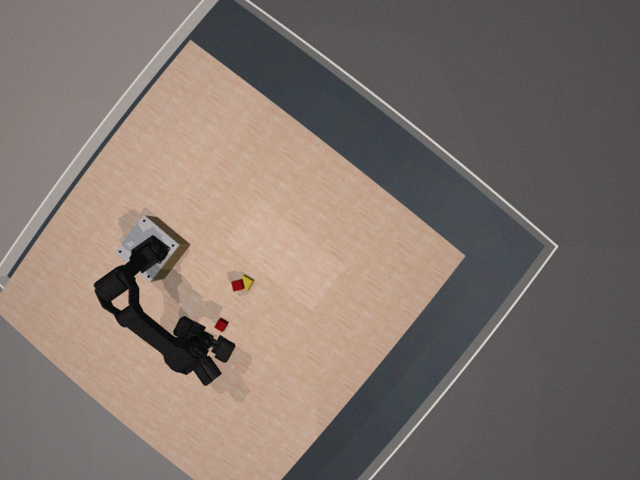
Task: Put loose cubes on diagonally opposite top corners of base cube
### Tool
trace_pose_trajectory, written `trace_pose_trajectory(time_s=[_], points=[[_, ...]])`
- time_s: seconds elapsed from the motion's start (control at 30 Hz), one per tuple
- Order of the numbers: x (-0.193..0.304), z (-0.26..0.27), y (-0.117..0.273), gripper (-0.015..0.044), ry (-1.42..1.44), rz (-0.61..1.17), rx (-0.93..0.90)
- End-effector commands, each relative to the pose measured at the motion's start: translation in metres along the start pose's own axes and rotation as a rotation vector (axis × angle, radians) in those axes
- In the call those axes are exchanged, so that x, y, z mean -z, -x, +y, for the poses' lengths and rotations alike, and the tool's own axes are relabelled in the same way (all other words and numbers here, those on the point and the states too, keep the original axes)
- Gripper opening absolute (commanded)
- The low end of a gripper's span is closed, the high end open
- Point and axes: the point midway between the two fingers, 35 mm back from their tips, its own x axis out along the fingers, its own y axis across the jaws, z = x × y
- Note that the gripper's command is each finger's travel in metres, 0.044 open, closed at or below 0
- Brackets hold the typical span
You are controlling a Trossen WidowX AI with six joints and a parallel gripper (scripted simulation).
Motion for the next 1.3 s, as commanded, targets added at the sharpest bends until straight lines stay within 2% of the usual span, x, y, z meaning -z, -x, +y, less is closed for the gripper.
trace_pose_trajectory(time_s=[0.0, 0.07, 0.23, 1.27], points=[[-0.001, 0.000, 0.000, 0.0265, -0.030, 0.000, 0.003], [-0.001, 0.001, -0.008, 0.0265, -0.030, 0.000, 0.003], [-0.001, 0.000, -0.060, 0.0265, -0.030, 0.000, 0.003], [-0.001, 0.000, -0.106, 0.0265, -0.030, 0.000, 0.004]])
